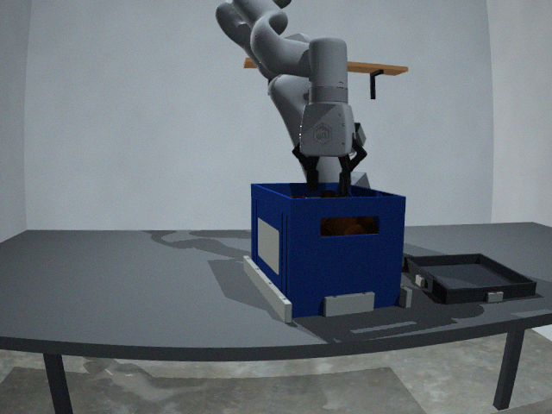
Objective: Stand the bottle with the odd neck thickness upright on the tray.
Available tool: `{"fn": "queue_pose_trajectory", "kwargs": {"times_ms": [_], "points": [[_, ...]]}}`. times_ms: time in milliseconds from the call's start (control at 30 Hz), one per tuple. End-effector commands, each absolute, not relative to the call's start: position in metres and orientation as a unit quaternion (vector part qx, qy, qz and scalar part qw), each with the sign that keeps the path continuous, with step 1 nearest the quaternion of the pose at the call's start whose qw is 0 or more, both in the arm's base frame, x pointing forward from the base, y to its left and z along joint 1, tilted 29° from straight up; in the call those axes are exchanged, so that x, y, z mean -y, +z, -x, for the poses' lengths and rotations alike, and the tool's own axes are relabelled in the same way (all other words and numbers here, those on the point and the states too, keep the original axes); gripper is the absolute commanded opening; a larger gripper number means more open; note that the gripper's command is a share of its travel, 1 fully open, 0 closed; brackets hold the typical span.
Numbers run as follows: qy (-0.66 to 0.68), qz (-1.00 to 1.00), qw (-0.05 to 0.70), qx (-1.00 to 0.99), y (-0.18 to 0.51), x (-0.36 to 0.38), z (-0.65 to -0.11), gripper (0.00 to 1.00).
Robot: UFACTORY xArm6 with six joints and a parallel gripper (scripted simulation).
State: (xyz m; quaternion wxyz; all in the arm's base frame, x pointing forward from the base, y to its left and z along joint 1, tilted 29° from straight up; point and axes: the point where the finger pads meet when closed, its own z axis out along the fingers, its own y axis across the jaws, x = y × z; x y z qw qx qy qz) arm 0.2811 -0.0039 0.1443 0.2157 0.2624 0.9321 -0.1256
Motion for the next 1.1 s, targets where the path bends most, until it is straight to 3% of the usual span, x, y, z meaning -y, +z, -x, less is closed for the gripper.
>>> {"fn": "queue_pose_trajectory", "kwargs": {"times_ms": [0,1067], "points": [[-0.125,-0.263,0.217,-0.932,0.141,0.005,-0.284,0.65],[-0.125,-0.263,0.217,-0.932,0.128,0.01,-0.289,0.65]]}}
